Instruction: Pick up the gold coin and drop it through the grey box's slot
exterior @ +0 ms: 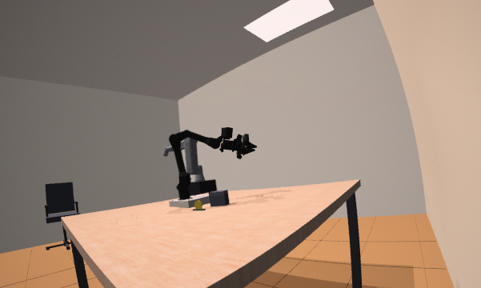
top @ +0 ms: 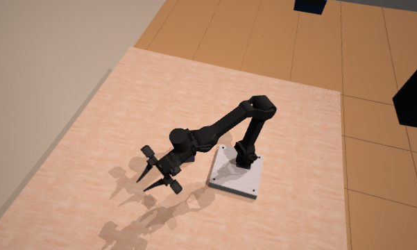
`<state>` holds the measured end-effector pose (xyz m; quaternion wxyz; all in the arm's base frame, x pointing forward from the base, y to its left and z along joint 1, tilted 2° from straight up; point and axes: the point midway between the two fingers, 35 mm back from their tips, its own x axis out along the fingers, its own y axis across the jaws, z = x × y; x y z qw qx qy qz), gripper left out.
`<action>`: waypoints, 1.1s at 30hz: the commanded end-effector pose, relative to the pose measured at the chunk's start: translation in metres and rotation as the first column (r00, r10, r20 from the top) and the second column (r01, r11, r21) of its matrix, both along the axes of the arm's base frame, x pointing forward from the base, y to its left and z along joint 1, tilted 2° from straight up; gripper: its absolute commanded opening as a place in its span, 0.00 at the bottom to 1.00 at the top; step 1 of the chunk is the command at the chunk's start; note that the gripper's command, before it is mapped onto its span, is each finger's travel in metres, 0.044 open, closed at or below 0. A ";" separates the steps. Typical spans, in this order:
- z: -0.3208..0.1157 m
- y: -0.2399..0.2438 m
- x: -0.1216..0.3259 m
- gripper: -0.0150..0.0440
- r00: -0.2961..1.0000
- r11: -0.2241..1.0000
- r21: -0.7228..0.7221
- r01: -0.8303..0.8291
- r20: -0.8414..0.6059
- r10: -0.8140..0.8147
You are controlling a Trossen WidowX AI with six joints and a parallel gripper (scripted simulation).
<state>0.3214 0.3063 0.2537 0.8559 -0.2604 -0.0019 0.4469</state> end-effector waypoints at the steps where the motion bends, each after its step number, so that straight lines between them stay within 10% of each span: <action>1: -0.033 -0.056 0.040 0.53 0.975 0.978 -0.124 0.168 -0.125 -0.183; 12: -0.102 -0.229 0.068 0.53 0.693 0.766 -0.459 0.449 -0.362 -0.623; 23: -0.141 -0.387 -0.013 0.53 0.084 0.525 -0.726 0.445 -0.550 -0.831; 33: -0.142 -0.420 -0.065 0.53 -0.159 0.483 -0.785 0.387 -0.573 -0.804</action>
